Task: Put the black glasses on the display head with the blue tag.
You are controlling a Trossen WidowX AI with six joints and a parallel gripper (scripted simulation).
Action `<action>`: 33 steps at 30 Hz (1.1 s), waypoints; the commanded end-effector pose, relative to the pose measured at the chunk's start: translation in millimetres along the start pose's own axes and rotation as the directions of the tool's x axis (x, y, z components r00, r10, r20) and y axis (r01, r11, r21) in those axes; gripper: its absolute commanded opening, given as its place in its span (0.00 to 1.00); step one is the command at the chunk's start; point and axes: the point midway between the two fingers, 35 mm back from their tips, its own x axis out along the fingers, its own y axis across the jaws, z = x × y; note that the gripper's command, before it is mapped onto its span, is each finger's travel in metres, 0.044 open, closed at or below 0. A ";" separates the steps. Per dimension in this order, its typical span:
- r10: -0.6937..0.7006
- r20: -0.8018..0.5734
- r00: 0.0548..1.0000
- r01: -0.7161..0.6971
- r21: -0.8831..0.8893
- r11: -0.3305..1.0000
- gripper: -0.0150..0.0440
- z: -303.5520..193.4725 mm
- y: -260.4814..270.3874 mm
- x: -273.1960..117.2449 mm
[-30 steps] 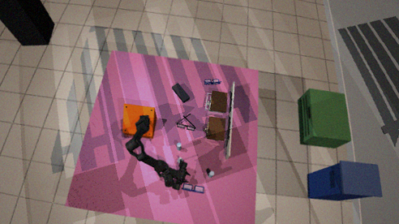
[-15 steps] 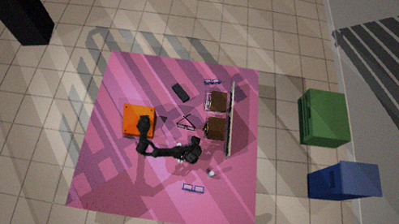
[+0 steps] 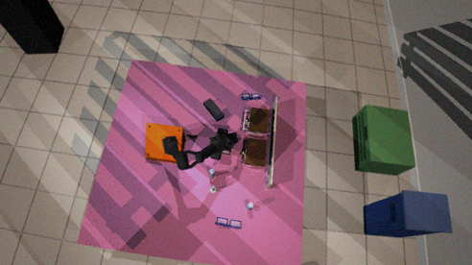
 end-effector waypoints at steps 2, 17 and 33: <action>-0.165 0.004 0.986 0.165 -0.035 0.986 0.59 -31.6 8.8 -4.7; -0.165 0.004 0.986 0.165 -0.035 0.986 0.46 -32.0 8.2 -4.9; -0.164 0.004 0.986 0.164 -0.035 0.986 0.46 -30.6 4.2 13.4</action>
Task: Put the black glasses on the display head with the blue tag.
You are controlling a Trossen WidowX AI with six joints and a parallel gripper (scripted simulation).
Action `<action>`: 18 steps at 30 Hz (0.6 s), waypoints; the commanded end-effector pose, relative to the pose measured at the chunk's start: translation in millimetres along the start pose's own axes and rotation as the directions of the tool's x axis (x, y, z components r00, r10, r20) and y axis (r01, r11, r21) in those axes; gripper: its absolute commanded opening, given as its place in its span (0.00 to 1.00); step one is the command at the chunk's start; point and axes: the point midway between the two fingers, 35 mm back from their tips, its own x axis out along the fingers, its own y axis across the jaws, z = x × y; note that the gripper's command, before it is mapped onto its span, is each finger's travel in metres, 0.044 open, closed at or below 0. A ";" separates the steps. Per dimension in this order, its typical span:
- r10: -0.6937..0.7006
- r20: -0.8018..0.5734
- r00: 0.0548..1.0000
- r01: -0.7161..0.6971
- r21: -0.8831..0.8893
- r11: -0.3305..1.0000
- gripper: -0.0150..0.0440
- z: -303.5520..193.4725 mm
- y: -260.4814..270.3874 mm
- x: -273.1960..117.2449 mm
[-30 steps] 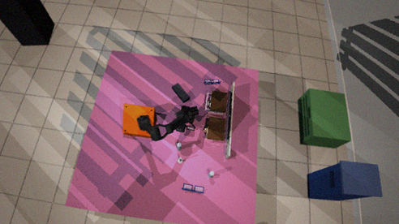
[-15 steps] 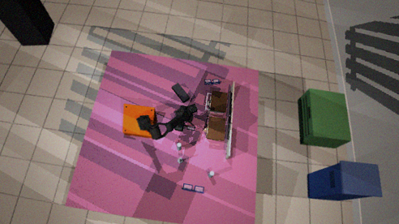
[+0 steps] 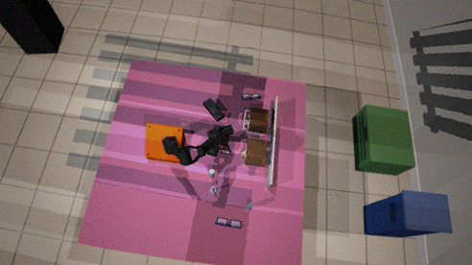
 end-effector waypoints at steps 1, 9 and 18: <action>-0.011 -0.010 1.000 0.011 -0.014 1.000 0.46 -3.5 -1.0 10.4; -0.011 -0.010 1.000 0.011 -0.014 1.000 0.46 -3.6 -2.6 23.3; -0.012 -0.010 1.000 0.012 -0.014 1.000 0.46 -4.4 -4.8 37.5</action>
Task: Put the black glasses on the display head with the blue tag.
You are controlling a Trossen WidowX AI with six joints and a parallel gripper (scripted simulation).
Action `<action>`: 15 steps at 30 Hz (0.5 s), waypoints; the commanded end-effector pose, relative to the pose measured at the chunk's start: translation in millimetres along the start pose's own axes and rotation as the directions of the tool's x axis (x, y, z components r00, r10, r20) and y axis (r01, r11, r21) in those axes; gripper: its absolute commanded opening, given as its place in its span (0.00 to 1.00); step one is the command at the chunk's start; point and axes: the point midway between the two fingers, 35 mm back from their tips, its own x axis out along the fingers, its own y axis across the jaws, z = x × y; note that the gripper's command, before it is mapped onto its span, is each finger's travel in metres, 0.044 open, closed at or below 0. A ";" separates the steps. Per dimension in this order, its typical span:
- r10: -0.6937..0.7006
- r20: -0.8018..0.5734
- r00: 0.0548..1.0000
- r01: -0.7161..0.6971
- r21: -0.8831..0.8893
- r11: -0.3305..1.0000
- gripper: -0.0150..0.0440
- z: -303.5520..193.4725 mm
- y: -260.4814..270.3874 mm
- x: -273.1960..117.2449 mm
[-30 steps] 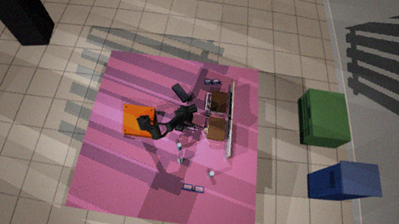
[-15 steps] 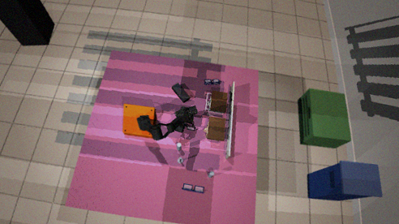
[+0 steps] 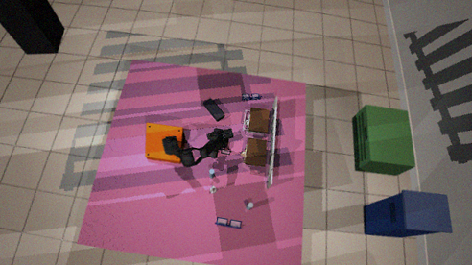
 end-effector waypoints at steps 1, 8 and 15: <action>-0.011 -0.010 1.000 0.011 -0.013 1.000 0.46 -4.6 -1.5 9.9; -0.013 -0.010 1.000 0.012 -0.013 1.000 0.46 -5.7 -3.6 20.4; -0.013 -0.010 1.000 0.013 -0.013 1.000 0.46 -5.9 -3.8 21.4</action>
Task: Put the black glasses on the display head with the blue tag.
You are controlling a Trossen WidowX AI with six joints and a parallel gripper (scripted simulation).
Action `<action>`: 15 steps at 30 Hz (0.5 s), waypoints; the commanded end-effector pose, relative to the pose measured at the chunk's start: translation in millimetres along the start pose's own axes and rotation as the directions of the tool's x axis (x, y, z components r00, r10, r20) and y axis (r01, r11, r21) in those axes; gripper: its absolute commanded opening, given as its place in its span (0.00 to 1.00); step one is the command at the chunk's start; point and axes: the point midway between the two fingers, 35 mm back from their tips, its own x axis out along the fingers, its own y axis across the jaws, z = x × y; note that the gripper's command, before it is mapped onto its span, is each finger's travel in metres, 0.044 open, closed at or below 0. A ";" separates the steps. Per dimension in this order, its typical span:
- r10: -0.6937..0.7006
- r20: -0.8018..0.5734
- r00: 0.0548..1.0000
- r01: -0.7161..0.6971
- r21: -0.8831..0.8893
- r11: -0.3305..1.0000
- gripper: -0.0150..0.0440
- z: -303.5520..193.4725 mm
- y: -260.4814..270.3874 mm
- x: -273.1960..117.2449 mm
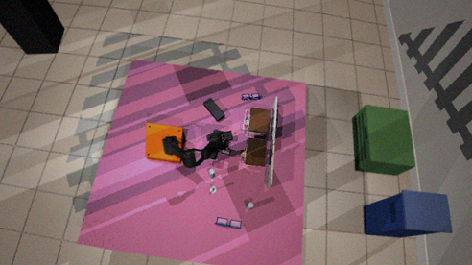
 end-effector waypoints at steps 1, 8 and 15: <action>-0.007 -0.006 1.000 0.007 -0.011 1.000 0.46 -3.1 -0.3 3.0; -0.007 -0.006 1.000 0.007 -0.011 1.000 0.46 -3.1 2.5 3.0; -0.004 -0.005 1.000 0.004 -0.010 1.000 0.42 -2.7 1.9 1.9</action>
